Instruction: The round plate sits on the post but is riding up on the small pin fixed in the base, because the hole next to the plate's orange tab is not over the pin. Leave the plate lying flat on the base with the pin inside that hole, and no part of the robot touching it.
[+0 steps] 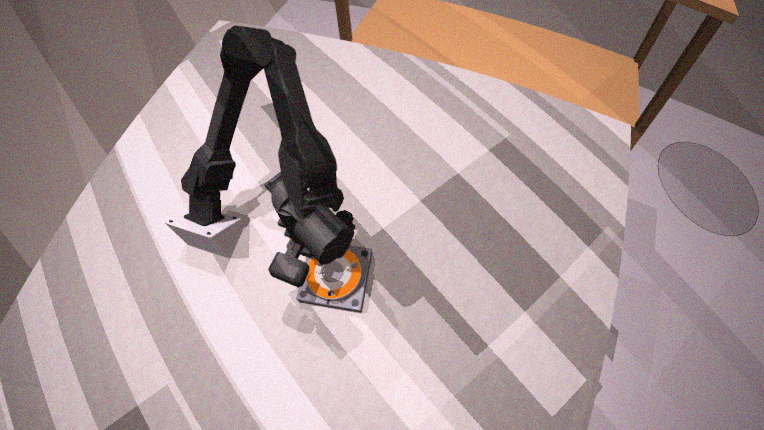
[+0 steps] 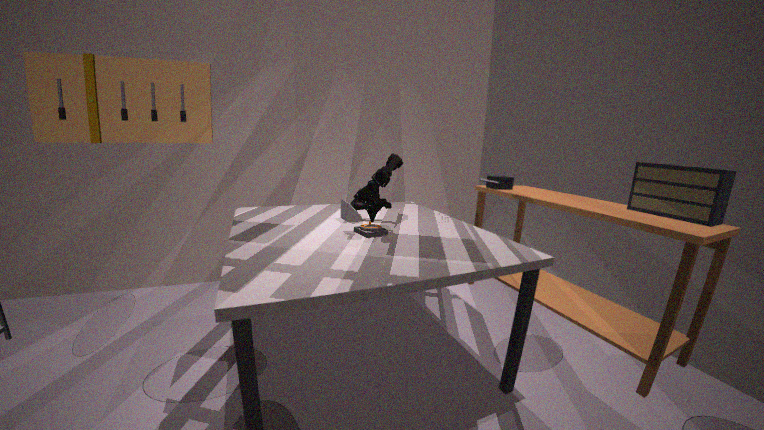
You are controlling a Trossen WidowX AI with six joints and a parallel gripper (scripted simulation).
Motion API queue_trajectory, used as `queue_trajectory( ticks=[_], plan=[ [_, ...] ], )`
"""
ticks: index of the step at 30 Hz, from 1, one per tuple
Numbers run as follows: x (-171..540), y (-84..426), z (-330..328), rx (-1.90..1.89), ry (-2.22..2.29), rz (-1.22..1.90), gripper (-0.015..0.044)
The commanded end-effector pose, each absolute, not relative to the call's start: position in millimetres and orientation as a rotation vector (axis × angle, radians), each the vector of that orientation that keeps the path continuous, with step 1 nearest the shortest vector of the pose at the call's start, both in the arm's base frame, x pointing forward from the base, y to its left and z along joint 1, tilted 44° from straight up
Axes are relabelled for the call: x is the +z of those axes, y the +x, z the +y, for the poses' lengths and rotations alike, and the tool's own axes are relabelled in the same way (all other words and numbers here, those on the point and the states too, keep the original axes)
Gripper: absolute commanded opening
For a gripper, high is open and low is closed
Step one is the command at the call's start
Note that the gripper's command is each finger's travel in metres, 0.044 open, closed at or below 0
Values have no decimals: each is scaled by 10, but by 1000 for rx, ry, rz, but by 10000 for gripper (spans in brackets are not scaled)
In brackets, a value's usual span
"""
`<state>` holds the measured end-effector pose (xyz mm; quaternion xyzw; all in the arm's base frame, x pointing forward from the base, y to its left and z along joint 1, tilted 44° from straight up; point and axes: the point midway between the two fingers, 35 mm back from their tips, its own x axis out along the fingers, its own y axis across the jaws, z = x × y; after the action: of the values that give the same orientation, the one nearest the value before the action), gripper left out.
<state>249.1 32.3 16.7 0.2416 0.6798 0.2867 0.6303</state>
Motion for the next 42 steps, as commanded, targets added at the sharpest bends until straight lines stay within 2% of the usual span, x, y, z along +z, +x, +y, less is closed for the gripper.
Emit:
queue_trajectory(
  ticks=[1, 42],
  plan=[
    [105, 2453, 300, 656, 550, 1573, 0],
    [-205, 2539, -46, 655, 548, 1572, 0]
  ],
)
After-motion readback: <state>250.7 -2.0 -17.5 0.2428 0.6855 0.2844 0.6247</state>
